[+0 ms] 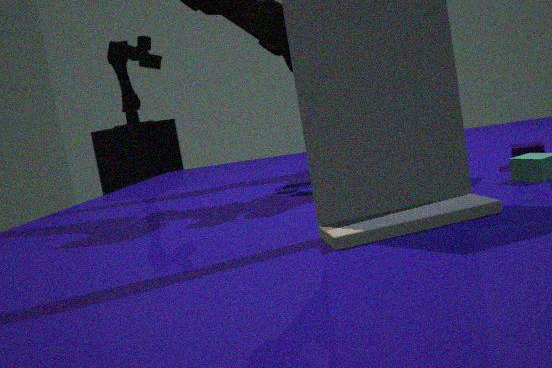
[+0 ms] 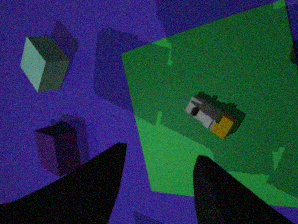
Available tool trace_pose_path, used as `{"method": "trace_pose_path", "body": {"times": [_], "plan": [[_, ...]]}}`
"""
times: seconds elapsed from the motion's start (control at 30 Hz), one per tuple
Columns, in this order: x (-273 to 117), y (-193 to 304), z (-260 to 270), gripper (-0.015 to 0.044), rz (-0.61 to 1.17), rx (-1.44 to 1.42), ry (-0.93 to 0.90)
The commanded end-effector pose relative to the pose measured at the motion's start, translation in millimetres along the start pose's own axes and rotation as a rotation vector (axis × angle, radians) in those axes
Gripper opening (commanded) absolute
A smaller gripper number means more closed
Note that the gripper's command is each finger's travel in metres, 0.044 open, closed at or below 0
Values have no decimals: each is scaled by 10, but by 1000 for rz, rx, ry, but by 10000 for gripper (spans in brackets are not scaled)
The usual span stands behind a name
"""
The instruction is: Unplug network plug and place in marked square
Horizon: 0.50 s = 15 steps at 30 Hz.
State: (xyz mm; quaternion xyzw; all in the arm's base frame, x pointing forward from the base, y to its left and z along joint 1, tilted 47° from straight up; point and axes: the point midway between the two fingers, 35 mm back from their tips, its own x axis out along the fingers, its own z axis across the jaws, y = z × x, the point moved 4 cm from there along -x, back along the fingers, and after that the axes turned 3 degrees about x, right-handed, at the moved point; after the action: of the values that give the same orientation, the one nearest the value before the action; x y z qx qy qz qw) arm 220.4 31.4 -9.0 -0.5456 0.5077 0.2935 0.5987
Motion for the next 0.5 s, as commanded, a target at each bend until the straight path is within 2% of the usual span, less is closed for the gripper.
{"method": "trace_pose_path", "body": {"times": [0.0,0.47], "plan": [[-57,-29,50,156,-8,4,-3],[-221,-23,157,156,-8,4,-3]]}}
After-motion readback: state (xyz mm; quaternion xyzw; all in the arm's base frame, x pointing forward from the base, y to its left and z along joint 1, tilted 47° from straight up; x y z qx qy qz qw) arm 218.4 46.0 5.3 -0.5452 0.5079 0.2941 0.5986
